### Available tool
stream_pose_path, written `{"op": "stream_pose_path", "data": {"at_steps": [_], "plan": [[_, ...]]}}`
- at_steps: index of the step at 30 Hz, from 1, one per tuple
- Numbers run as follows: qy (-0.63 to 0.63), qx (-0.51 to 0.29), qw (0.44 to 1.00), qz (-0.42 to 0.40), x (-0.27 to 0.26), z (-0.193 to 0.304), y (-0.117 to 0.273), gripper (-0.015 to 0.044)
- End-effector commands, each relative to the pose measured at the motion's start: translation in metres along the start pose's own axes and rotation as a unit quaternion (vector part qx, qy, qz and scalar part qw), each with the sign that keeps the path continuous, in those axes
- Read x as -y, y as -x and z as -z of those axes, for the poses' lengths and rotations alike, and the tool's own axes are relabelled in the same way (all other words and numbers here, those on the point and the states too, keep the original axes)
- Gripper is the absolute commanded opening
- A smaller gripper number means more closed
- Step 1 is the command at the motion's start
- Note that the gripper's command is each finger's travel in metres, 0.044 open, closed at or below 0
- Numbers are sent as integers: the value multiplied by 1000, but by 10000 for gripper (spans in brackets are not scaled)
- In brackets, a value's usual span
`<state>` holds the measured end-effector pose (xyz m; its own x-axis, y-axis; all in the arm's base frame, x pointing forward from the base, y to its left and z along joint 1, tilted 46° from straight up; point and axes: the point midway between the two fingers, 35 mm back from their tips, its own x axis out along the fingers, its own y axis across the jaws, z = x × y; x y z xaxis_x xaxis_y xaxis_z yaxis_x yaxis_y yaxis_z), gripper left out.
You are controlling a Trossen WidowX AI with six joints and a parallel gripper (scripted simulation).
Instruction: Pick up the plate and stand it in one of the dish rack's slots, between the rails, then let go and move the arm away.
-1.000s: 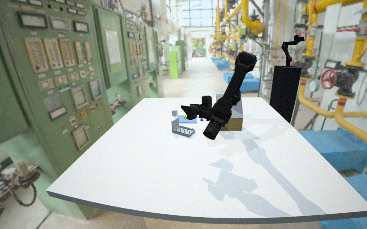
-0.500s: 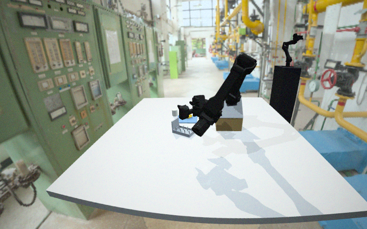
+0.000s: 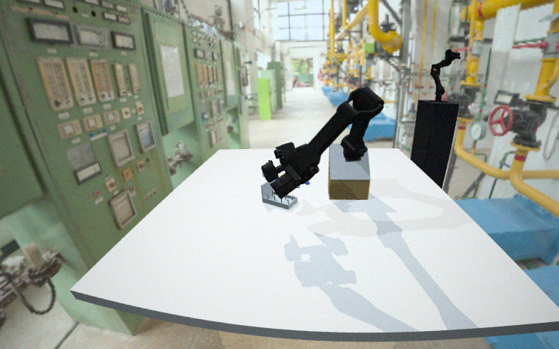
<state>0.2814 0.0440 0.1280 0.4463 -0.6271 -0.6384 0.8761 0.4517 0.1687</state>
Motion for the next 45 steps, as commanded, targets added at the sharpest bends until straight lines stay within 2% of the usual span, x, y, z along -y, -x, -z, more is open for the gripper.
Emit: {"op": "stream_pose_path", "data": {"at_steps": [1, 13, 24, 36, 45], "plan": [[51, -32, 997, 37, 2, 4, -16, 400], [183, -156, 964, 116, 18, 15, -61, 400], [248, -287, 915, 137, 37, 23, -100, 400], [304, -428, 845, 101, 61, 31, -137, 400], [327, -526, 784, 19, 74, 35, -160, 400]]}}
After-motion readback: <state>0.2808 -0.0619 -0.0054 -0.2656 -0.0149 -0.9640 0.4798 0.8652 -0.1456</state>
